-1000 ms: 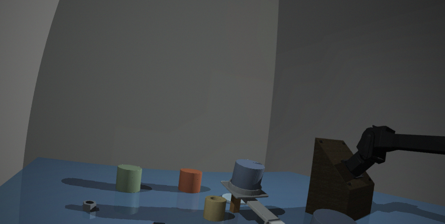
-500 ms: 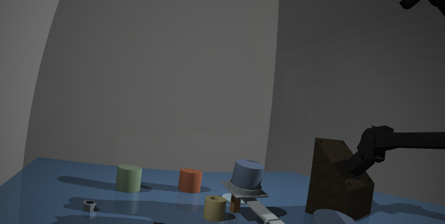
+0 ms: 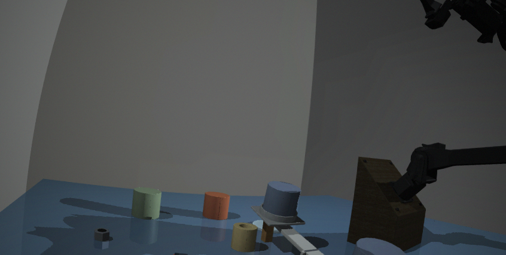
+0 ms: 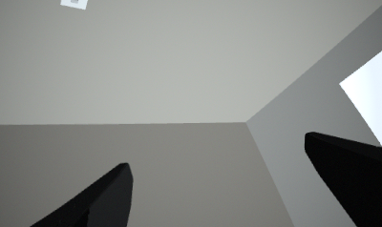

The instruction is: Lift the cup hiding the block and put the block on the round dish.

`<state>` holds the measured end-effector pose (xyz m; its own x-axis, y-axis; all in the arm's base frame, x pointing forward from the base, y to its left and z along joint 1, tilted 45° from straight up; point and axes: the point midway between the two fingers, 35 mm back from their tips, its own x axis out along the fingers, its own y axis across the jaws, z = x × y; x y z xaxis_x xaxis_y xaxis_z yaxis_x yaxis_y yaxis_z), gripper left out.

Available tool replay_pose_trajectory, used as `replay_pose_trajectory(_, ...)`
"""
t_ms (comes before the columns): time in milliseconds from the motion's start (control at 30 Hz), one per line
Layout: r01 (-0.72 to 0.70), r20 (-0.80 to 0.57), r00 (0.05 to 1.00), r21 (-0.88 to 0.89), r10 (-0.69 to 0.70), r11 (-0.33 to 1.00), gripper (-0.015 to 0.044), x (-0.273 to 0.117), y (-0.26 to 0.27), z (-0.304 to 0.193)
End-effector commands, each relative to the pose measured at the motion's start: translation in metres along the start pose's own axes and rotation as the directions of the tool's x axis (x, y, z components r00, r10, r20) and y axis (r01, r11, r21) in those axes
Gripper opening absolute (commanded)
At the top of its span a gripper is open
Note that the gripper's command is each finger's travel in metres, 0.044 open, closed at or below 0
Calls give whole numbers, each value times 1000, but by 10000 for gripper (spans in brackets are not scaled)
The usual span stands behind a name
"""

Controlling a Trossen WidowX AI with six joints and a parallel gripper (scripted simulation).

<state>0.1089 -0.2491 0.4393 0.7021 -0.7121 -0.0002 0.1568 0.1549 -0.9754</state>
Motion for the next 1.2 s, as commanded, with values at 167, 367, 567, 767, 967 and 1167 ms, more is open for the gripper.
replay_pose_trajectory(167, -152, 58, 988, 202, 143, 968, 440, 20, 49, -5)
replay_pose_trajectory(367, -279, 112, 960, 344, 256, 896, 440, 31, 90, -5)
replay_pose_trajectory(567, -399, 174, 916, 468, 361, 788, 440, 37, 131, -1)
replay_pose_trajectory(767, -505, 240, 857, 570, 457, 648, 440, 39, 172, 6)
replay_pose_trajectory(967, -588, 308, 783, 650, 540, 481, 440, 36, 210, 16)
replay_pose_trajectory(1167, -643, 378, 696, 706, 610, 297, 440, 28, 247, 27)
